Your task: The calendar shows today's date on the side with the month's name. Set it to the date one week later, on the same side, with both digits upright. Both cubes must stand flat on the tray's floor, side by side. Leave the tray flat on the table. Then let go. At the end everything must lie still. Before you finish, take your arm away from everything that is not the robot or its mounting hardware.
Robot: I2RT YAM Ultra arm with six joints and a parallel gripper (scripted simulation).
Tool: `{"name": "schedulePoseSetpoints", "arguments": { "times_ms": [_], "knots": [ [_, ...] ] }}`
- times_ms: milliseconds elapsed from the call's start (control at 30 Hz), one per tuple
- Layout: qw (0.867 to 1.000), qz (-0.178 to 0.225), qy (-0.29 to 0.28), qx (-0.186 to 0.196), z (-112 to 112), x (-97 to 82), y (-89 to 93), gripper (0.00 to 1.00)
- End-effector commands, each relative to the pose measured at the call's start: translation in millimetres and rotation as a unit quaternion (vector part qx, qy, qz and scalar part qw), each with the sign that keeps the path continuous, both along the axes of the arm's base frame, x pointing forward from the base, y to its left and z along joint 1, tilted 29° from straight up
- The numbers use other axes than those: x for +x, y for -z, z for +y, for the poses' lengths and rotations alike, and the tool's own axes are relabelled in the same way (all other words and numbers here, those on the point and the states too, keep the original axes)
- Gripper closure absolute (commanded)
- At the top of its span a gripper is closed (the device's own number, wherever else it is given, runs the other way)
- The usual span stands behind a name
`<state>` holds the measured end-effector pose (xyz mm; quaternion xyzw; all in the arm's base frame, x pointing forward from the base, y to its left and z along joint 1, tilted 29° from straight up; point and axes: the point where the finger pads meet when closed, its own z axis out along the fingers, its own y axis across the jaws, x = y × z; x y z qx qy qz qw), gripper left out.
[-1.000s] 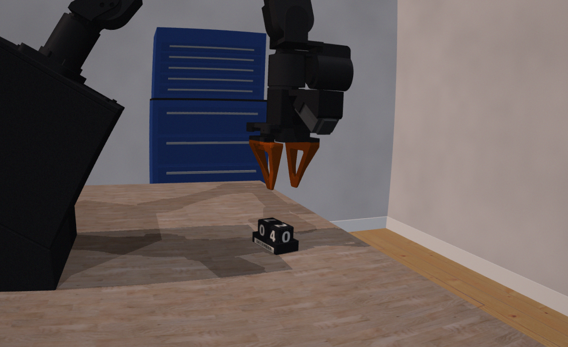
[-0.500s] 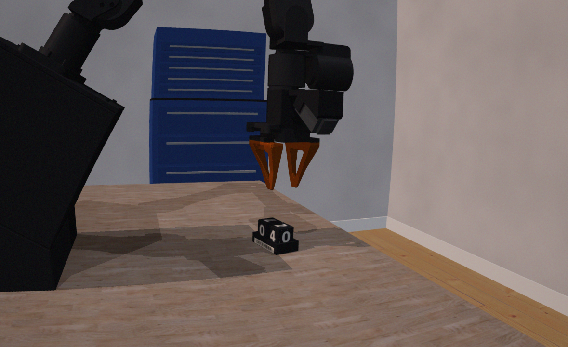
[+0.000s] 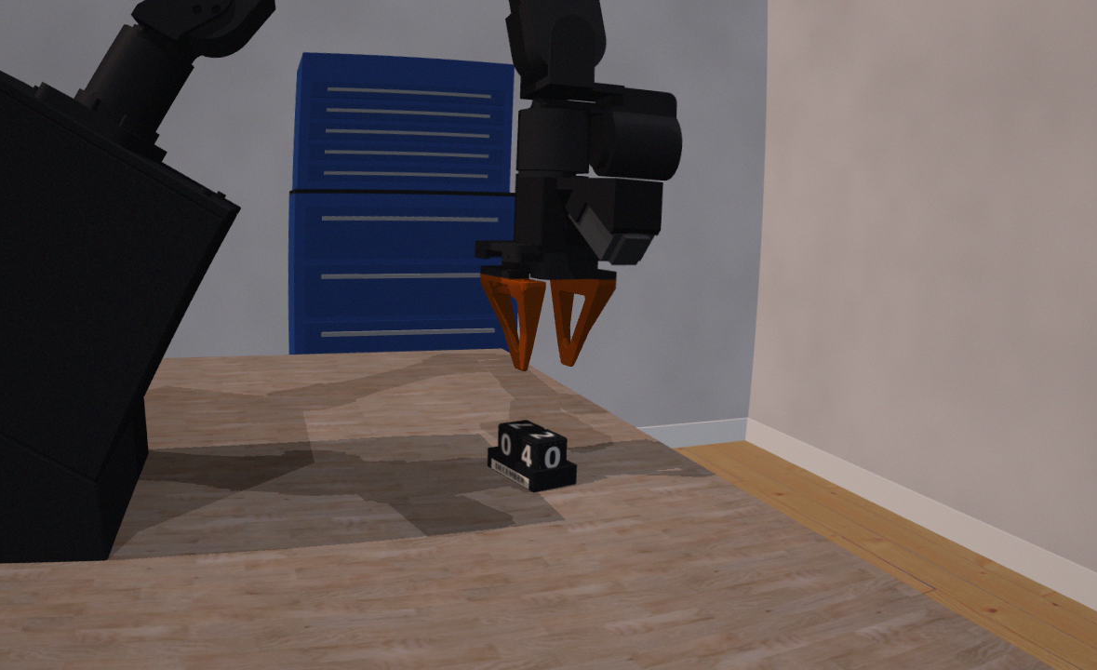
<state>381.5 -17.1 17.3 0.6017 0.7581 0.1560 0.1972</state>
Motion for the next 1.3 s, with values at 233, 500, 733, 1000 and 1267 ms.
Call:
{"name": "schedulePoseSetpoints", "arguments": {
  "times_ms": [233,500,733,1000,1267],
  "knots": [
    [1.000,-0.006,0.001,-0.001,-0.1,6.9,4.5,0.55],
    [1.000,-0.006,0.001,-0.001,0.1,11.4,12.4,0.55],
    [1.000,-0.006,0.001,-0.001,0.4,17.0,22.2,0.55],
    [1.000,-0.006,0.001,-0.001,0.6,21.9,30.8,0.55],
    [1.000,-0.006,0.001,-0.001,0.8,25.2,36.6,0.55]
  ]
}}
